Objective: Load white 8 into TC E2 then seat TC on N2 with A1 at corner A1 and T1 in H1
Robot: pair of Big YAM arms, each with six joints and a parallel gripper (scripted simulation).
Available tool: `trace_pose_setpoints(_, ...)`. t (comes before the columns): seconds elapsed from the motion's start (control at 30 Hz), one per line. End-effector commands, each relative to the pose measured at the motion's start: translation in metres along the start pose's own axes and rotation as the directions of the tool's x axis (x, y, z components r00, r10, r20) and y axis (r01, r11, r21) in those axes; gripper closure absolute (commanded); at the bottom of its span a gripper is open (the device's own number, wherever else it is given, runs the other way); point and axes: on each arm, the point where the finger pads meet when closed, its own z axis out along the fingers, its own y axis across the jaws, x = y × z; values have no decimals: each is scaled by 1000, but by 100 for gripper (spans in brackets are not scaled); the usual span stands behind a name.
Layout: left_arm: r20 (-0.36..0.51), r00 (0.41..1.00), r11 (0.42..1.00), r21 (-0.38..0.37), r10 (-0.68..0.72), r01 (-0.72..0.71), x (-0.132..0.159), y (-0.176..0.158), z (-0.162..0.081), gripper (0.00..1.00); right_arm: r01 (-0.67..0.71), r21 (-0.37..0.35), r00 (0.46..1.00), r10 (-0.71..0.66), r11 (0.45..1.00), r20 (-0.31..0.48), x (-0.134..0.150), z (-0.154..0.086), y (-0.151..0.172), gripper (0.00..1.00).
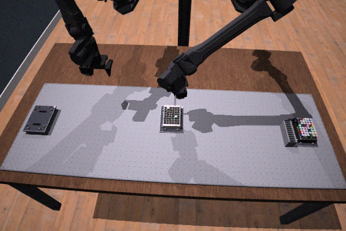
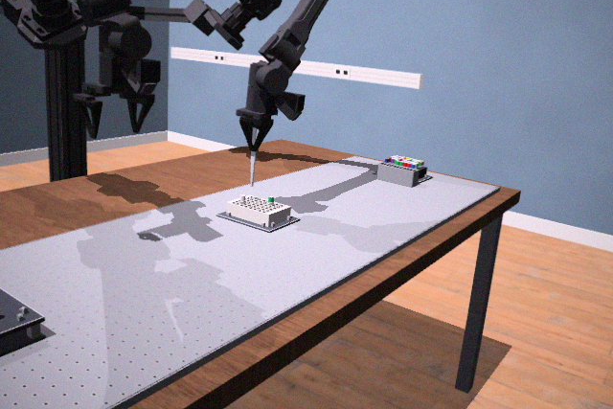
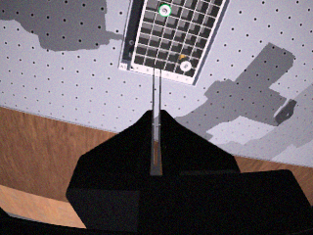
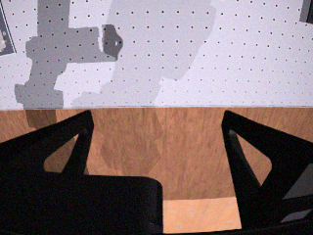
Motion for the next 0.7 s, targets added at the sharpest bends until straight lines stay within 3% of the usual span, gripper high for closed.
trace_pose_setpoints(0.0,11,994,994,11,108,-108,-17,11,-2,93,10,-1,1000,-10,1000,16,-6,-2,0,0)
trace_pose_setpoints(0.2,10,965,965,3,263,-263,-21,20,-2,93,10,-1,1000,-10,1000,16,-6,-2,0,0)
trace_pose_setpoints(0.67,4,964,964,-17,266,-266,-29,39,-3,93,10,-1,1000,-10,1000,16,-6,-2,0,0)
